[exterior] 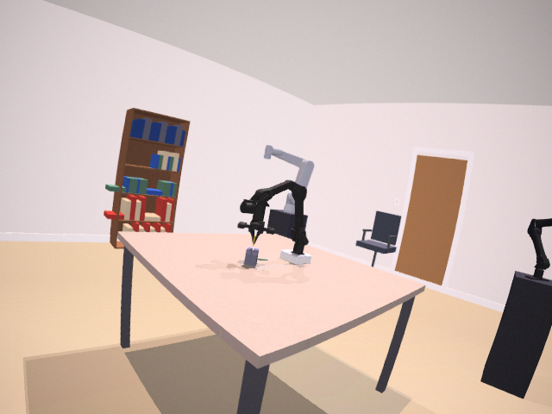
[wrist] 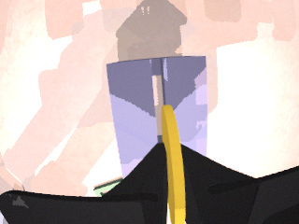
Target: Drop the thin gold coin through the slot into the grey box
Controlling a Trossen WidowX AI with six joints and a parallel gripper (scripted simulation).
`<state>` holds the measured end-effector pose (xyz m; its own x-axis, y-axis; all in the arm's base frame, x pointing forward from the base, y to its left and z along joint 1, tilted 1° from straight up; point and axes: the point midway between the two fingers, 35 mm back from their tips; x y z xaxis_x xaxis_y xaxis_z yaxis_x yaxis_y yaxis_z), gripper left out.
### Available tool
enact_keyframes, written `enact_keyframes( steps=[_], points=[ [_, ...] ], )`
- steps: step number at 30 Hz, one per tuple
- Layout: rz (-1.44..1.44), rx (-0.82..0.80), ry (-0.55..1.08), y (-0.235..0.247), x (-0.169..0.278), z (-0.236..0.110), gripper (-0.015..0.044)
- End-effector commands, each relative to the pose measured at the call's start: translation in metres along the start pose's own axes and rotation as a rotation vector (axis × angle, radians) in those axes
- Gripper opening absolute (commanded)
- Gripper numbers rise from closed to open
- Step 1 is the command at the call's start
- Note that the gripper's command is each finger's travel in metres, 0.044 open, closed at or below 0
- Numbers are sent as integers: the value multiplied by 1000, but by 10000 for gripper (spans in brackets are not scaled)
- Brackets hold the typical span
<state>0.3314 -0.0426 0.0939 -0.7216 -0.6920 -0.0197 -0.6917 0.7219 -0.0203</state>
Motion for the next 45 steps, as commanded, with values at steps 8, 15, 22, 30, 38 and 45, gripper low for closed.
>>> enact_keyframes(
  steps=[8, 15, 22, 30, 38, 45],
  points=[
    [-3, -2, 2, 1, 0, 6, 0],
    [0, -2, 2, 1, 0, 9, 0],
    [2, -2, 2, 1, 0, 12, 0],
    [0, 0, 0, 0, 0, 12, 53],
    [0, 0, 0, 0, 0, 12, 161],
    [0, 0, 0, 0, 0, 9, 213]
  ],
)
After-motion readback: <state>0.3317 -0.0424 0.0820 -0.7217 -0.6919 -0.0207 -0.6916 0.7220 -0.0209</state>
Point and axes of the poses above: the point midway between the two fingers, 35 mm back from their tips, its own z axis out along the fingers, its own y axis across the jaws, x = y × z, and after that the axes turned 3 degrees about -z, right-handed
